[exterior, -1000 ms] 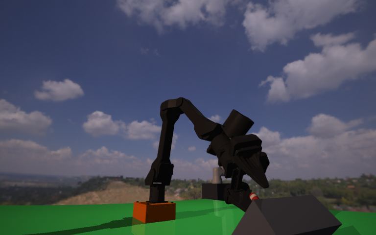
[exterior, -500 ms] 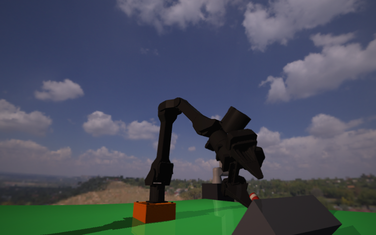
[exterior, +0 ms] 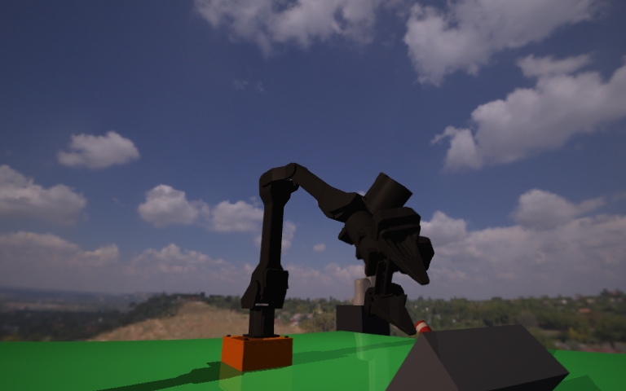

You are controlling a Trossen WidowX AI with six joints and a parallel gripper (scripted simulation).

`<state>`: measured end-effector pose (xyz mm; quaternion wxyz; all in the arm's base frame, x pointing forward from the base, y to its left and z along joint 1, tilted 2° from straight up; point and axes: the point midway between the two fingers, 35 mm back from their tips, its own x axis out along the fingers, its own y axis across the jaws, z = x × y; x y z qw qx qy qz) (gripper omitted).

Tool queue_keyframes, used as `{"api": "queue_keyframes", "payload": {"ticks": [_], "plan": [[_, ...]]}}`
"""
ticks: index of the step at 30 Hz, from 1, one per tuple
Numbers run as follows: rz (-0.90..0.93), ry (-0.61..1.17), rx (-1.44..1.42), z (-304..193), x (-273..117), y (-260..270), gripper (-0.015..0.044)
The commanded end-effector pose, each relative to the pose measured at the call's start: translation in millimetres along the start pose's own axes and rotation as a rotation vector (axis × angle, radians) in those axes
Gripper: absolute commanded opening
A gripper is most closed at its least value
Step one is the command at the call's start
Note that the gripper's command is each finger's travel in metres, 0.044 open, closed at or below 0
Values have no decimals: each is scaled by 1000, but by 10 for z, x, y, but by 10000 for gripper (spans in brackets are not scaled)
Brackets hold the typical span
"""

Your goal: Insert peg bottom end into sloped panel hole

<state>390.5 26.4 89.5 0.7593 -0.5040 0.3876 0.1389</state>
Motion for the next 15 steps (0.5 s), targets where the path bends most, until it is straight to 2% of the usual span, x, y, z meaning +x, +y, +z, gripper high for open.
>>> {"api": "queue_keyframes", "payload": {"ticks": [1,15], "plan": [[-8,-1,4,4,-69,-19,440],[-6,-2,3,9,-254,-6,440]]}}
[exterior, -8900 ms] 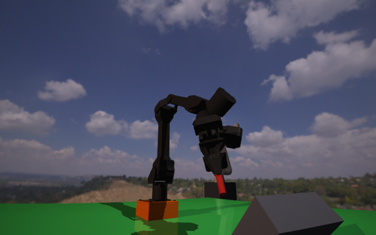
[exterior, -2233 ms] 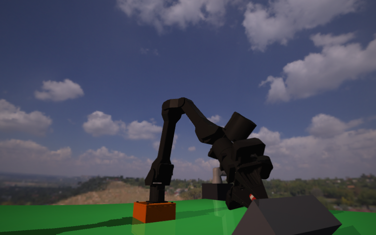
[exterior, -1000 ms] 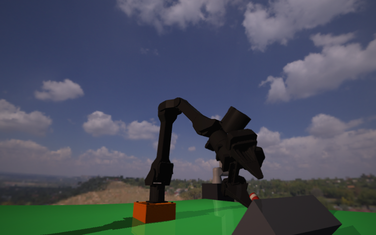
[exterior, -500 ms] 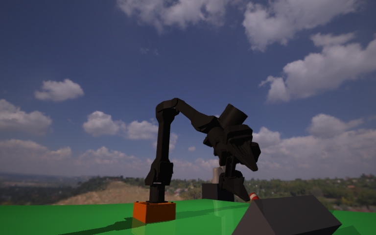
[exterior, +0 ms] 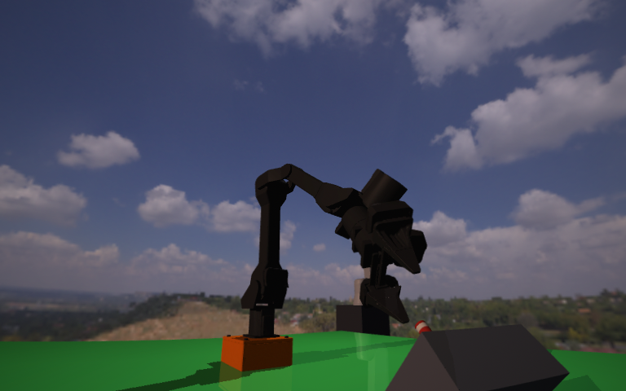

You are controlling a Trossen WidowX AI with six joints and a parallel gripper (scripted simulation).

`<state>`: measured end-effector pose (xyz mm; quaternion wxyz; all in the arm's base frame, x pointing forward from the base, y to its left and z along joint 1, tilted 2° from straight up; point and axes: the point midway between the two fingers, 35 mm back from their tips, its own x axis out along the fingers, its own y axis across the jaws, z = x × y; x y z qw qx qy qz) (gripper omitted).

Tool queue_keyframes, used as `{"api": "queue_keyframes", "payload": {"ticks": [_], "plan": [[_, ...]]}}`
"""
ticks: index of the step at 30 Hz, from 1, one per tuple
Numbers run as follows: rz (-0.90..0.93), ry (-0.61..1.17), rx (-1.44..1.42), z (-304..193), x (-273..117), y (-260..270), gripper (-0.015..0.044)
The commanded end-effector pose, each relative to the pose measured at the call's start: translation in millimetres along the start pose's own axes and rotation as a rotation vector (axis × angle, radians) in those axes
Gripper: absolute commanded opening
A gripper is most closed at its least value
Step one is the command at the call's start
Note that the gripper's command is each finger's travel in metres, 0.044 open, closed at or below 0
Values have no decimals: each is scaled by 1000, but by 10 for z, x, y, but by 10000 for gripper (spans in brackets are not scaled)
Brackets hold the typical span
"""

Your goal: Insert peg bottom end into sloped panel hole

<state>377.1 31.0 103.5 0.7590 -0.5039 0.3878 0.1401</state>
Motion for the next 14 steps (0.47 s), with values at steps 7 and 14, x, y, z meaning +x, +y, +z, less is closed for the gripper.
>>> {"api": "queue_keyframes", "payload": {"ticks": [7,14], "plan": [[-7,-2,4,2,-149,0,440],[-6,-2,4,3,-219,8,440]]}}
